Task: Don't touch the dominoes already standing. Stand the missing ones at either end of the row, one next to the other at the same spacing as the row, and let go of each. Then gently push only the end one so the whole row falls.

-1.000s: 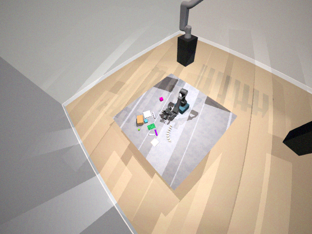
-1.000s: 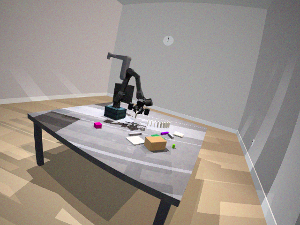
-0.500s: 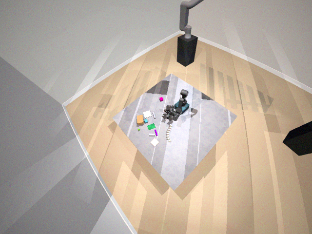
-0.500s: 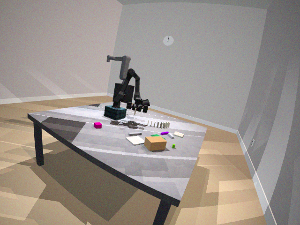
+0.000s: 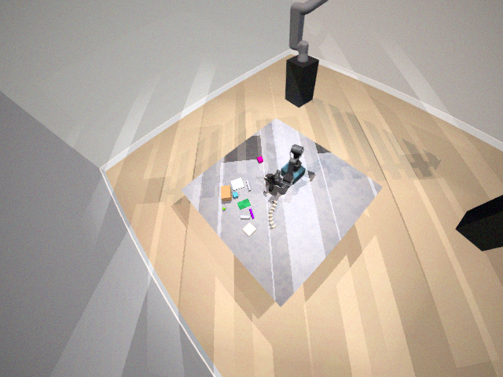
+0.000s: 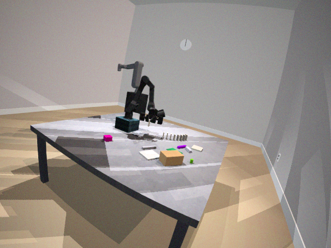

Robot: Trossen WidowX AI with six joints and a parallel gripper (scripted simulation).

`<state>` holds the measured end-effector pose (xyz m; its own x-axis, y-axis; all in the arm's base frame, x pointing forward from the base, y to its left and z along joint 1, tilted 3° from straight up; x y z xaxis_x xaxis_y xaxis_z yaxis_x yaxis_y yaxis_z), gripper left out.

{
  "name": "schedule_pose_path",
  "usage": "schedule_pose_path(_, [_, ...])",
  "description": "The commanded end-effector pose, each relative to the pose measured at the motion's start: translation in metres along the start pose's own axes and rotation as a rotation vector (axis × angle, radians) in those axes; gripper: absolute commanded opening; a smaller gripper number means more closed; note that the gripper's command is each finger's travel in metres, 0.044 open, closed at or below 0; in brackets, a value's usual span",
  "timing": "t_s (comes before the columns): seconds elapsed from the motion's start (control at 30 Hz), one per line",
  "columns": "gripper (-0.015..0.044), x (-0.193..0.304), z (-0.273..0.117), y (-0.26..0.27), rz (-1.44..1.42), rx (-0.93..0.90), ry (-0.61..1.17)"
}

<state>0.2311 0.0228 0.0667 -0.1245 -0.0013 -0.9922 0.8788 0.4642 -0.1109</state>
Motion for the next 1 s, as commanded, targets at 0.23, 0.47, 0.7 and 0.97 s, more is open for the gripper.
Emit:
schedule_pose_path(0.23, [0.0023,0.022,0.002,0.009,-0.002,0.001,-0.002])
schedule_pose_path(0.47, [0.0023,0.038,0.003,0.013,-0.002,0.001,-0.001])
schedule_pose_path(0.7, [0.0023,0.055,0.004,0.016,-0.003,0.001,-0.001])
schedule_pose_path(0.97, [0.0023,0.075,0.005,0.017,-0.004,0.000,0.000])
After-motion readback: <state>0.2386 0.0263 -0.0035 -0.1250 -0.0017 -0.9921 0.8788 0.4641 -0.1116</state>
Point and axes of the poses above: the point midway between the two fingers, 35 mm back from their tips, its own z axis out along the fingers, its own y axis across the jaws, x = y × z, the point moved 7 cm from there along -z, back along the fingers, and after that the axes turned 9 degrees about -z, right-handed, at the moved point
